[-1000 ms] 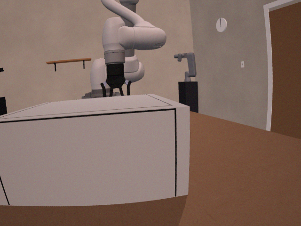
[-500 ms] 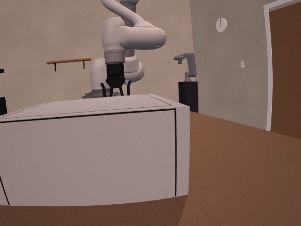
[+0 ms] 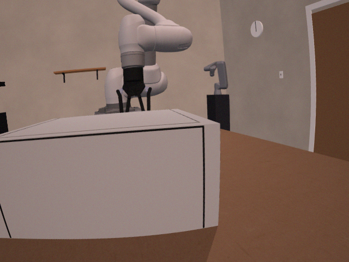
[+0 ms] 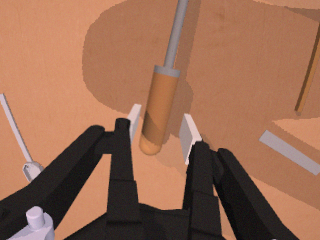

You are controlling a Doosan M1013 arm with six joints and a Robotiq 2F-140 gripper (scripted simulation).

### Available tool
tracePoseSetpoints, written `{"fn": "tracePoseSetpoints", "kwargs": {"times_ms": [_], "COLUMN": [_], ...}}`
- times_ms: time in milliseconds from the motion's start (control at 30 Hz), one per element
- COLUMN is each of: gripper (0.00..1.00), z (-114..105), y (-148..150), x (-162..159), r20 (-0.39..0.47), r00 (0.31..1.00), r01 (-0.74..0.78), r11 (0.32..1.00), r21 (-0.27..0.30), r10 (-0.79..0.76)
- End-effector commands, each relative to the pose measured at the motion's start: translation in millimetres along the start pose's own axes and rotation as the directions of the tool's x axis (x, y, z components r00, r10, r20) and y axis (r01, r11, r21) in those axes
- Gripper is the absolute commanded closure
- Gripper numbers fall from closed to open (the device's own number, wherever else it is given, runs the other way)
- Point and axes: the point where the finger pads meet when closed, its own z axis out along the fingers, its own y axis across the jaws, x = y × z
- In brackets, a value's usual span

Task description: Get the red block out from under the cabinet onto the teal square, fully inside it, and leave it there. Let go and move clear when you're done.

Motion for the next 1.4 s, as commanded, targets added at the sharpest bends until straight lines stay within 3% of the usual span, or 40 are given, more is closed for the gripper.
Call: {"fn": "tracePoseSetpoints", "kwargs": {"times_ms": [0,933,1367], "gripper": [0.66,0.66,0.66], "z": [-10,-124,-141], "y": [0,0,0], "x": [0,0,0], "r20": [0.000,0.000,0.000], "r00": [1.000,1.000,1.000], "r01": [0.000,0.000,0.000], "r11": [1.000,1.000,1.000], "r21": [0.000,0.000,0.000], "r10": [0.000,0.000,0.000]}}
